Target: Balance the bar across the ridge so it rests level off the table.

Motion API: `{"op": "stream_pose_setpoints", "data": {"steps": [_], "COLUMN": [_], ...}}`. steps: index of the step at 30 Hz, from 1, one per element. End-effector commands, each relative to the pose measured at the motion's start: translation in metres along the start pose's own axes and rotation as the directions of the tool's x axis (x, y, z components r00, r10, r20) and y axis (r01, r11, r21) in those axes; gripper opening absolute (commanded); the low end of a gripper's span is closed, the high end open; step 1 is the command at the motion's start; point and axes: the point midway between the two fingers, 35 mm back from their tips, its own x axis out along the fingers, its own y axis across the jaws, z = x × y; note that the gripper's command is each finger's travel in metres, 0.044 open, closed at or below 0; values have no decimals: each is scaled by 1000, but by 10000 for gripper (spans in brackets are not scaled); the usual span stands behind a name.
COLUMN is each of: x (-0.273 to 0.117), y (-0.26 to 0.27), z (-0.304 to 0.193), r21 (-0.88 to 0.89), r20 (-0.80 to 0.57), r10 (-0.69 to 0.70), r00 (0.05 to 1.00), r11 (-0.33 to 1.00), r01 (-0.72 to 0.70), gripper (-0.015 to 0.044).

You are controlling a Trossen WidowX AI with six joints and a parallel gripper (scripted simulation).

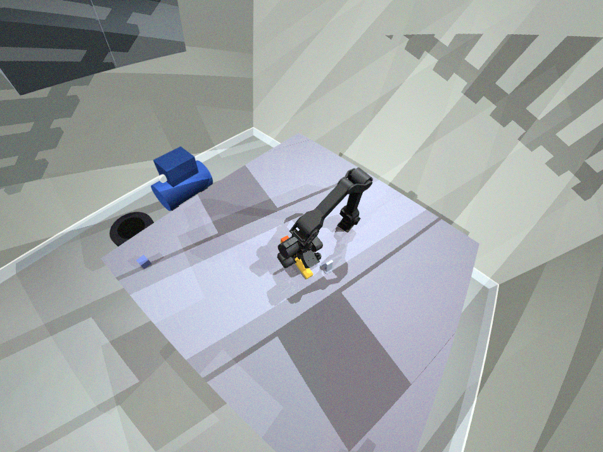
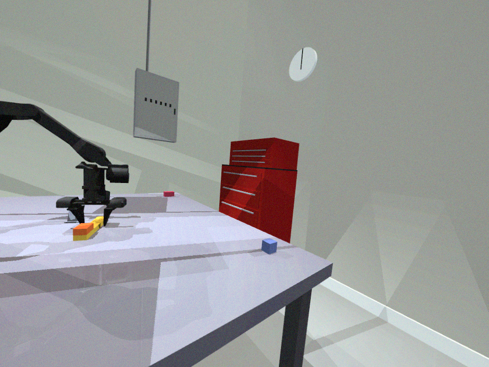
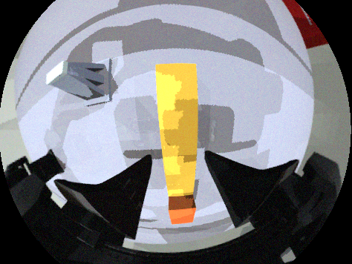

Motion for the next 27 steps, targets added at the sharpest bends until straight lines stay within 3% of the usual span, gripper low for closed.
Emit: {"op": "stream_pose_setpoints", "data": {"steps": [1, 4, 12, 16, 27], "x": [0, 0, 0, -6, -34], "y": [0, 0, 0, -1, -4], "z": [0, 0, 0, 0, 0], "r21": [0, 0, 0, 0, -2], "r20": [0, 0, 0, 0, -1], "r10": [0, 0, 0, 0, -1], "r00": [1000, 1000, 1000, 1000, 1000], "r11": [1000, 1000, 1000, 1000, 1000], "r01": [0, 0, 0, 0, 1], "gripper": [236, 157, 104, 0, 0]}}
